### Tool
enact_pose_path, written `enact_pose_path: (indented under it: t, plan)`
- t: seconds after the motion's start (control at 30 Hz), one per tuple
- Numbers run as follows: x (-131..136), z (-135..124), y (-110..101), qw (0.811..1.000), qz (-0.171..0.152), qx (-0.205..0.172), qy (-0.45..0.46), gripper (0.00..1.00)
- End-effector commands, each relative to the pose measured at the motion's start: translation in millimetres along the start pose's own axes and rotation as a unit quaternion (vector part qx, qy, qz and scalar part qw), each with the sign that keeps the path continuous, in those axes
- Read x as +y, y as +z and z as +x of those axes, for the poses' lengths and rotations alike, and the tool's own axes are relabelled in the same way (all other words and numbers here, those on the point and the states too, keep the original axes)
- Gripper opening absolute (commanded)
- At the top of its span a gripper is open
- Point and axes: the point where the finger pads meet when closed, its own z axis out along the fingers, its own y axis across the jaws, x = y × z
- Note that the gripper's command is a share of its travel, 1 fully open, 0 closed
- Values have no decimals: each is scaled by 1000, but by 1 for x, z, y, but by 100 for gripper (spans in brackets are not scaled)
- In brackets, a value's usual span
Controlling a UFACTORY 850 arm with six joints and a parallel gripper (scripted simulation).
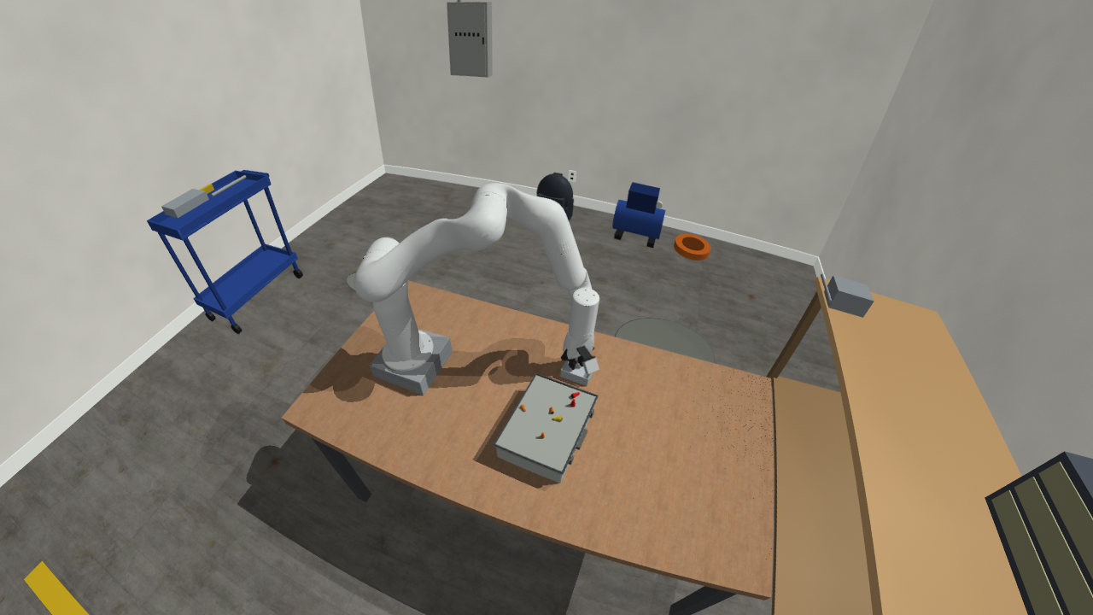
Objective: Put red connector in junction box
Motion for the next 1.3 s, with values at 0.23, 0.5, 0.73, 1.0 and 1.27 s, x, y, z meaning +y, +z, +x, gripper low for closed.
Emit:
enact_pose_path:
  t: [0.23,0.5,0.73,1.0,1.27]
  plan:
    - [-1,0,-69,1000,1,0,0,30]
    - [-1,0,-138,1000,1,0,0,30]
    - [-1,0,-143,1000,1,0,0,30]
    - [-1,0,-143,1000,1,0,0,30]
    - [-1,0,-149,1000,1,0,0,30]
